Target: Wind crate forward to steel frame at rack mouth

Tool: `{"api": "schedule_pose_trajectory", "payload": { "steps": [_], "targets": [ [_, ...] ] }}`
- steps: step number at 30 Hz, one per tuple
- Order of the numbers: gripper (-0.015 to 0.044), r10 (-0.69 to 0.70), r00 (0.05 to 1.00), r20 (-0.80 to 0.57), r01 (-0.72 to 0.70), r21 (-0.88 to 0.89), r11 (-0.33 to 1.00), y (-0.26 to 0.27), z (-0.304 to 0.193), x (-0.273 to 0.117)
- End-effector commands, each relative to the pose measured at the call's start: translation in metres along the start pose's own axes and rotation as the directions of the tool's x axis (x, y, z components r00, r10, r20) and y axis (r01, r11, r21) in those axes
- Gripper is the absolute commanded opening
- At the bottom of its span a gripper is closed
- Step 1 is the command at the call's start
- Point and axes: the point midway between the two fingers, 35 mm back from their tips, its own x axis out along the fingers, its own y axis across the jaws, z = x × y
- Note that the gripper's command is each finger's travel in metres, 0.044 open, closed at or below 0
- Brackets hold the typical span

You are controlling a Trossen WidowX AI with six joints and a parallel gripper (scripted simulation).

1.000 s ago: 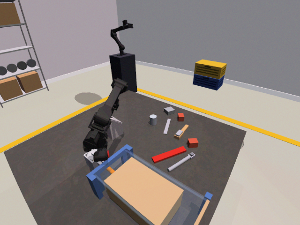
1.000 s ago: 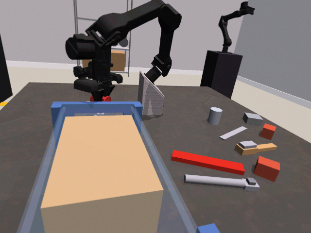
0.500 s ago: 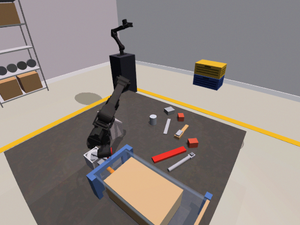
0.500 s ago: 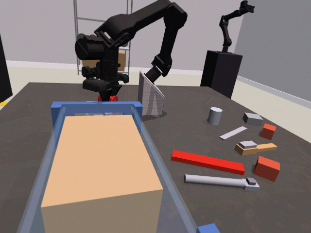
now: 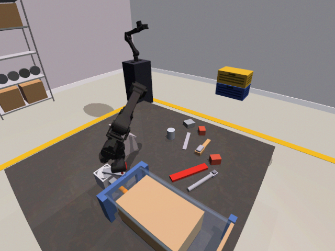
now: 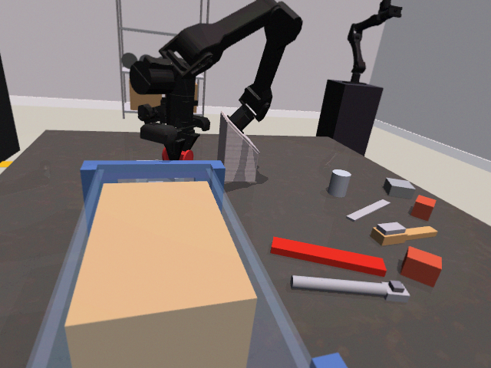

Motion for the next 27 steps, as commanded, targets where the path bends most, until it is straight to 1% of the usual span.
{"api": "schedule_pose_trajectory", "payload": {
  "steps": [1, 27],
  "targets": [
    [0.0, -0.038, 0.999, -0.014, 0.038, 0.018, 0.999, -0.019, -0.008, 0.002],
    [0.0, -0.04, 0.999, -0.014, 0.041, 0.019, 0.999, -0.057, -0.008, 0.001]
  ]
}}
